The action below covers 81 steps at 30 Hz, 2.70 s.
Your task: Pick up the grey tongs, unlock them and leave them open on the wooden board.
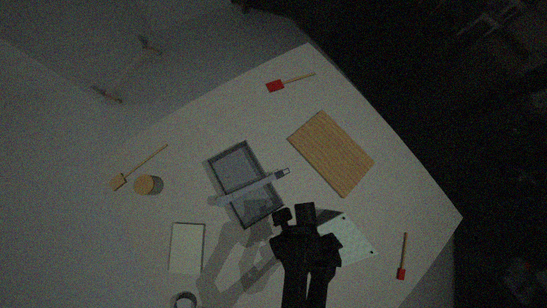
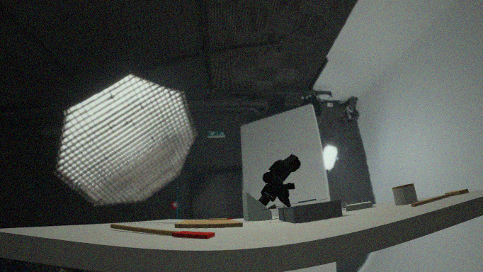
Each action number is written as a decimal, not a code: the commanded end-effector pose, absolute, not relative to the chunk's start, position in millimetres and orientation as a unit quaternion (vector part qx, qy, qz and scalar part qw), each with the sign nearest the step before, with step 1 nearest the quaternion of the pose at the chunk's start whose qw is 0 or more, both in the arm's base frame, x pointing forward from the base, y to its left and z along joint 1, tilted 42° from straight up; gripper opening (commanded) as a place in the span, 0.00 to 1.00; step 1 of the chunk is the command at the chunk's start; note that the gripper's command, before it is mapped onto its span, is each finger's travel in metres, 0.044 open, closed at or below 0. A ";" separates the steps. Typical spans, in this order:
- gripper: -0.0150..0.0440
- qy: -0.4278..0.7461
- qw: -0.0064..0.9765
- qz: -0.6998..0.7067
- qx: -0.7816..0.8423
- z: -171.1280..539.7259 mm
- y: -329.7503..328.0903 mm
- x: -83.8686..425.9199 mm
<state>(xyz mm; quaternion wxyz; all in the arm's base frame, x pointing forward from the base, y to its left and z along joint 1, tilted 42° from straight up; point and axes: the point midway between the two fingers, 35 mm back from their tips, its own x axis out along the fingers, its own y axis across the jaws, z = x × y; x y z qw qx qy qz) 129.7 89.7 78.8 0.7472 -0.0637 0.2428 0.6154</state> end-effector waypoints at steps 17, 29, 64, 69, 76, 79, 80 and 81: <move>0.69 0.404 0.809 0.420 0.082 74.5 47.2 191.2; 0.69 0.551 0.710 0.128 0.420 71.9 35.6 227.7; 0.69 0.419 0.307 -0.284 0.806 83.2 28.6 290.6; 0.69 0.420 0.306 -0.283 0.806 83.1 28.0 291.0; 0.69 0.421 0.305 -0.283 0.806 81.1 28.4 293.2; 0.69 0.421 0.305 -0.283 0.806 78.0 30.2 295.9; 0.69 0.421 0.305 -0.283 0.806 76.9 30.9 296.9; 0.69 0.421 0.305 -0.283 0.806 75.8 31.6 297.9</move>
